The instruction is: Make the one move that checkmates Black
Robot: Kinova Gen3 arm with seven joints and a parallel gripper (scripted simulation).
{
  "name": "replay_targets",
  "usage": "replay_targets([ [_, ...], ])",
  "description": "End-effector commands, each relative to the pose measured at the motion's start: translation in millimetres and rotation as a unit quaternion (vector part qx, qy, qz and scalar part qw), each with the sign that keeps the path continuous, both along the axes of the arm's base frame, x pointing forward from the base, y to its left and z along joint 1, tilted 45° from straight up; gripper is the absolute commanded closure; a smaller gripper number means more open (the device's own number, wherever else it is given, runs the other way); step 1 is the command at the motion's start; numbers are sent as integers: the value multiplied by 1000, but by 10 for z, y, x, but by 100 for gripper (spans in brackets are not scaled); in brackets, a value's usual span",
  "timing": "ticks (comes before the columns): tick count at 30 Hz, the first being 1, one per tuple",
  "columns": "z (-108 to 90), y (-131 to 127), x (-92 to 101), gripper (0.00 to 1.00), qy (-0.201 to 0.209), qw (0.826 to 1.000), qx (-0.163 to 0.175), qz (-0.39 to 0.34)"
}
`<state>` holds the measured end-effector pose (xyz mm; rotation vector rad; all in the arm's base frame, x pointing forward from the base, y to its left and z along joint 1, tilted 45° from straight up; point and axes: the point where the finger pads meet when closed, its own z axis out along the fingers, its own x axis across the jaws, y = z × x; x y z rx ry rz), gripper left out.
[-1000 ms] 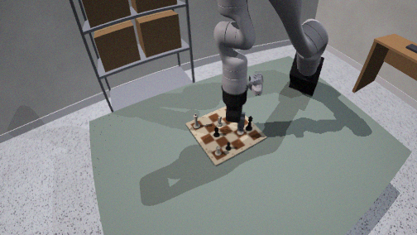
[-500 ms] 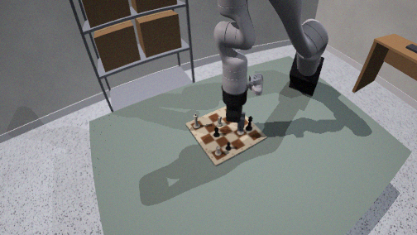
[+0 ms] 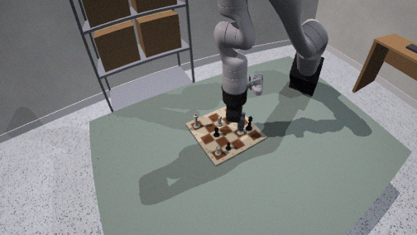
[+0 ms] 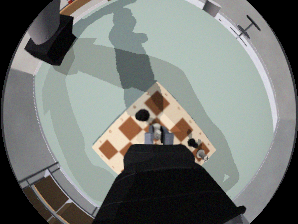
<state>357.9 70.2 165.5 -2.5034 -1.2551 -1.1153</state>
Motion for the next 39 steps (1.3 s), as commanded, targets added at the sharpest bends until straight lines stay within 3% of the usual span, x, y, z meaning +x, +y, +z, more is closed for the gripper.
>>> replay_targets([
  [1,0,-2,0,84,0,1000,0,0],
  [2,0,-2,0,84,0,1000,0,0],
  [3,0,-2,0,68,0,1000,0,0],
  [7,0,-2,0,68,0,1000,0,0],
  [8,0,-2,0,52,0,1000,0,0],
  [10,0,-2,0,52,0,1000,0,0],
  [11,0,-2,0,37,0,1000,0,0],
  [13,0,-2,0,37,0,1000,0,0],
  [14,0,-2,0,21,0,1000,0,0],
  [39,21,-13,-17,21,-1,1000,-1,1],
])
